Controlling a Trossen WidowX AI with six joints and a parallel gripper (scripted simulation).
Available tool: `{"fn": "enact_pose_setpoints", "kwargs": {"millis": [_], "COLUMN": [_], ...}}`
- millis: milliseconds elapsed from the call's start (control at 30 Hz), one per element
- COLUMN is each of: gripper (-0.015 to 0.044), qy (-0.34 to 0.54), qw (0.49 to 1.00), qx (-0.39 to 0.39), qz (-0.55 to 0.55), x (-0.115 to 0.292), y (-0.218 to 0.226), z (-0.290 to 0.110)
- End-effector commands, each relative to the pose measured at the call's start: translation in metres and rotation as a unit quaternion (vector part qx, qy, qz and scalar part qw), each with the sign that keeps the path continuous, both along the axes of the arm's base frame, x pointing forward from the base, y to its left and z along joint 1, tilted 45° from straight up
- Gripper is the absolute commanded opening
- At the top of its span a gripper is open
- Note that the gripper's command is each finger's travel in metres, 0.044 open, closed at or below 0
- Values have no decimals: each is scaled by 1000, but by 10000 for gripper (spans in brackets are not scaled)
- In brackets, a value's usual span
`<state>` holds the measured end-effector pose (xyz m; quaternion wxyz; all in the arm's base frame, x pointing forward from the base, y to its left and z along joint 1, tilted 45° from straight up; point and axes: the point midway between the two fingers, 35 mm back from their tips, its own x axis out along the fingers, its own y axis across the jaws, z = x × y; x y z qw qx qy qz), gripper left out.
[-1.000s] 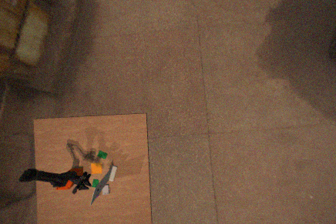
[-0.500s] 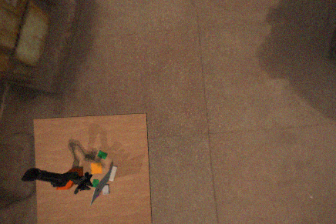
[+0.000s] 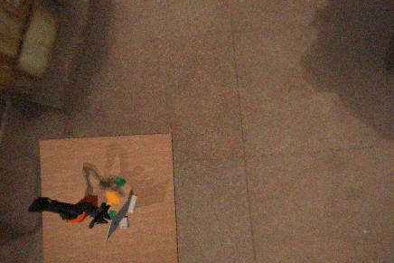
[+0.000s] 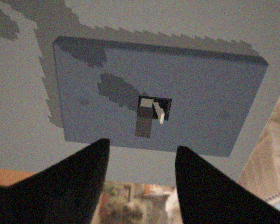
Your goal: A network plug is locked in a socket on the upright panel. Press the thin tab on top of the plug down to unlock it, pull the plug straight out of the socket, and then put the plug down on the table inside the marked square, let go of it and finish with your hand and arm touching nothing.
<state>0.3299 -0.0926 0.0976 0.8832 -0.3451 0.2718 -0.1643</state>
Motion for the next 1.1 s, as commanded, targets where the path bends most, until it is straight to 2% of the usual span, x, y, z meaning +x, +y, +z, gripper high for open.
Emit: {"fn": "enact_pose_setpoints", "kwargs": {"millis": [0, 800, 1067], "gripper": [156, 156, 103], "qy": [-3, -4, -4], "qw": [1000, 1000, 1000], "qx": [-2, -3, -3], "qz": [0, 0, 0], "x": [7, 28, 28], "y": [-3, -11, -11], "z": [2, -5, -5]}}
